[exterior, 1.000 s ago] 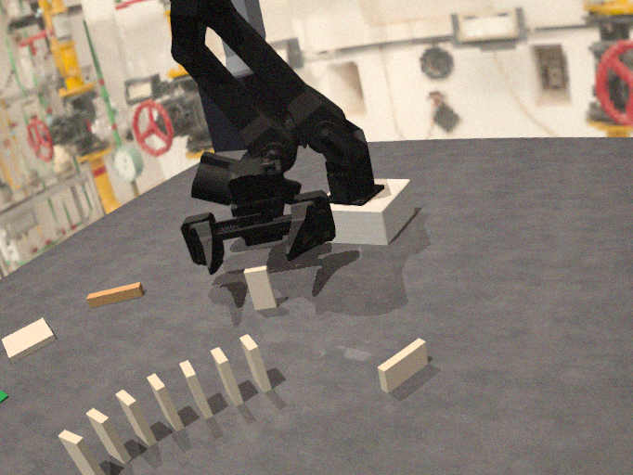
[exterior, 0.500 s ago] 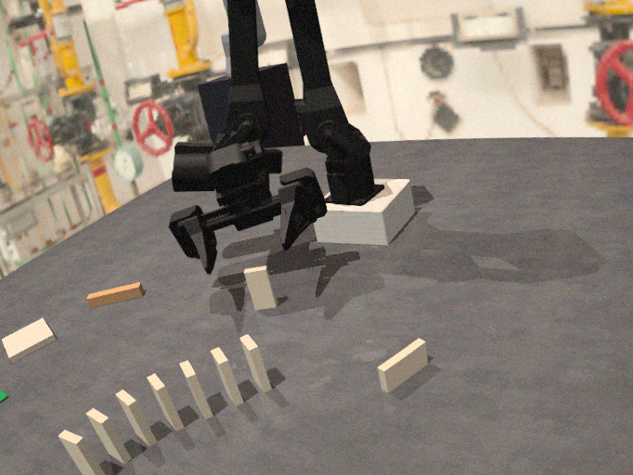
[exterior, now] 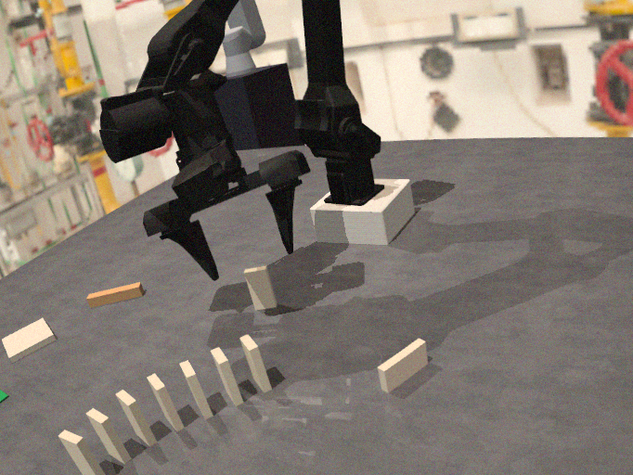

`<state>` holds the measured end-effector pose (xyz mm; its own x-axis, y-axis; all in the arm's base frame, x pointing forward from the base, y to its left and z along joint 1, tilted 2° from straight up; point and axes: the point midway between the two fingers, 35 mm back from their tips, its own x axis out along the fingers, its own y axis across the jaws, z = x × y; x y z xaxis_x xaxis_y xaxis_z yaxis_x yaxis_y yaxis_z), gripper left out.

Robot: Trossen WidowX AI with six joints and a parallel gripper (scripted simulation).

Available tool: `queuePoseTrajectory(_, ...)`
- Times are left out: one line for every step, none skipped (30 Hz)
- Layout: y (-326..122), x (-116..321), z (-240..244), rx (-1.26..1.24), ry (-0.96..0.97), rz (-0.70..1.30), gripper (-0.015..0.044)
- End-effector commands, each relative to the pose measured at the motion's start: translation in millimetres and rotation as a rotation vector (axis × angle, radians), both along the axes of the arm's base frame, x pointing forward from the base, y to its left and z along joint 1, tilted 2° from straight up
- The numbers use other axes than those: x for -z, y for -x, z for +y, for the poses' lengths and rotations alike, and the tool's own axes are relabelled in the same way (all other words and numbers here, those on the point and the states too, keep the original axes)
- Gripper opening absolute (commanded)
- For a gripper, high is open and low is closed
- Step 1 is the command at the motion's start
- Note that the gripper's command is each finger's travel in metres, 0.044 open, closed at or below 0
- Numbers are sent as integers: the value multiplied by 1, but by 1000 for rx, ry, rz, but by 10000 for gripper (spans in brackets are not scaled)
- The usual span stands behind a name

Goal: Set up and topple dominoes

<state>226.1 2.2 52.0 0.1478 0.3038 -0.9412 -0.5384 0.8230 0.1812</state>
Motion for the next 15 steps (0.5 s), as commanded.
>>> queuePoseTrajectory(10,-43,-2,-33,279,98,440)
queuePoseTrajectory(10,-44,-2,-34,291,101,440)
queuePoseTrajectory(10,-44,-2,-34,291,101,440)
queuePoseTrajectory(10,-44,-2,-34,291,101,440)
queuePoseTrajectory(10,-44,-2,-34,291,101,440)
queuePoseTrajectory(10,-44,-2,-34,291,101,440)
queuePoseTrajectory(10,-44,-2,-34,291,101,440)
queuePoseTrajectory(10,-44,-2,-34,291,101,440)
queuePoseTrajectory(10,-43,-2,-34,291,101,440)
queuePoseTrajectory(9,-39,-2,-34,291,101,440)
queuePoseTrajectory(8,-32,-2,-34,290,101,440)
queuePoseTrajectory(7,-24,-1,-34,290,101,440)
queuePoseTrajectory(7,-15,-1,-34,290,101,440)
queuePoseTrajectory(6,-7,-1,-34,290,101,440)
queuePoseTrajectory(6,1,-1,-34,290,101,440)
